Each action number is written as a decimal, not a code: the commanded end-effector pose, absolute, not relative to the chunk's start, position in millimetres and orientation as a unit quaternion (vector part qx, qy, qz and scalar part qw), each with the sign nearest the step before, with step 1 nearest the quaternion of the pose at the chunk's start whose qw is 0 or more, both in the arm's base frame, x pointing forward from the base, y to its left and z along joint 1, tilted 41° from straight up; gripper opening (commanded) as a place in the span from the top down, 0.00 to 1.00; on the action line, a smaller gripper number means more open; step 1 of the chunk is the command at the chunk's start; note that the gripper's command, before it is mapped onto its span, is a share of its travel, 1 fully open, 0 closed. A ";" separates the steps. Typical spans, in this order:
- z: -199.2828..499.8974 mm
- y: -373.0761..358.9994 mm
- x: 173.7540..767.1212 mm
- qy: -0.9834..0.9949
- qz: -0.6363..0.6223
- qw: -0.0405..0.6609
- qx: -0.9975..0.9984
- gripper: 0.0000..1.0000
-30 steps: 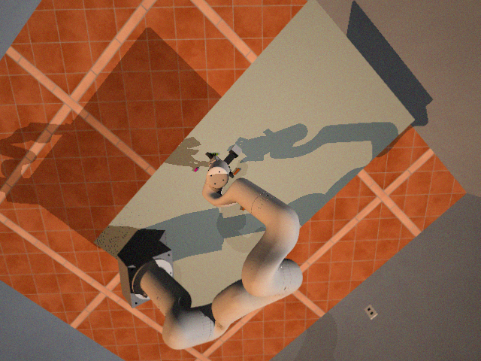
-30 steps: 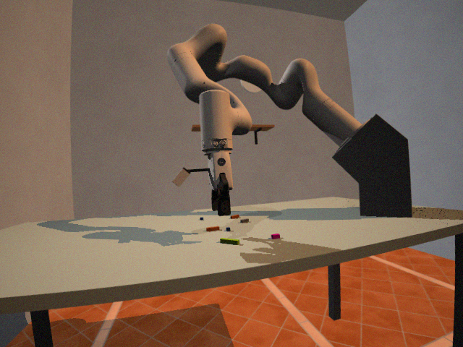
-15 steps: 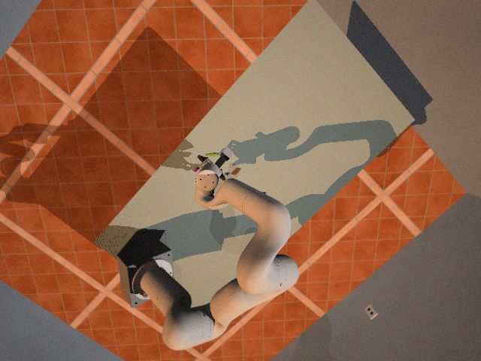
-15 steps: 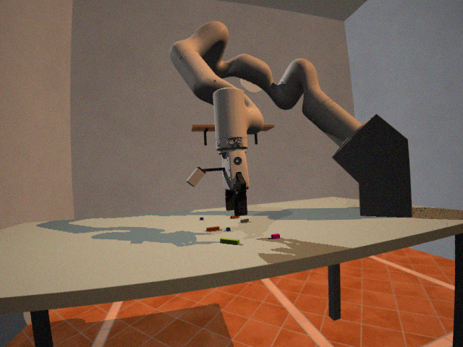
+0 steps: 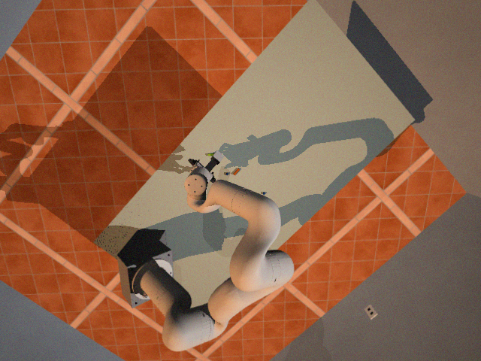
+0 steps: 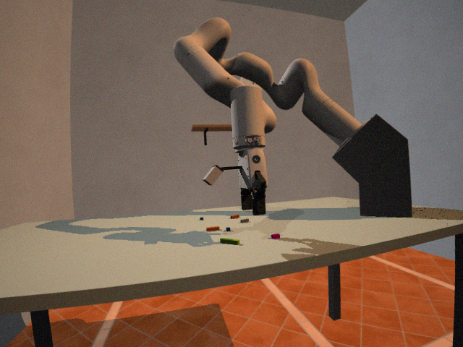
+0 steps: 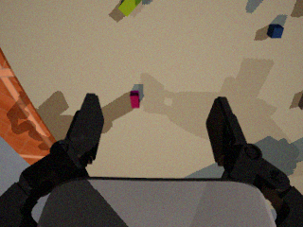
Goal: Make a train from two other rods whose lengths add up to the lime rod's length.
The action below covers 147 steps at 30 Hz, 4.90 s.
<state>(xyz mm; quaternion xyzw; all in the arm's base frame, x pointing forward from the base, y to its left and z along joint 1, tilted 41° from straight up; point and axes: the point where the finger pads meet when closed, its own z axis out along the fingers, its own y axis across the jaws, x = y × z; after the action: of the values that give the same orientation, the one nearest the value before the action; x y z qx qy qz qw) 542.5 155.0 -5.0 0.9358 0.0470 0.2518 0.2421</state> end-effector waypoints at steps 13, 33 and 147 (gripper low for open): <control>-5.0 155.7 542.2 0.047 0.252 0.242 0.936 0.00; -5.0 155.7 542.2 0.047 0.252 0.242 0.936 0.00; 75.5 69.3 573.2 -0.576 0.349 0.018 0.739 0.76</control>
<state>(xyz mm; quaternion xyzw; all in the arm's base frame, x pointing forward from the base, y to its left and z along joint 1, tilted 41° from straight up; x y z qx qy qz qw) 572.9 69.2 74.7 0.7411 -0.5740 0.3476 0.0212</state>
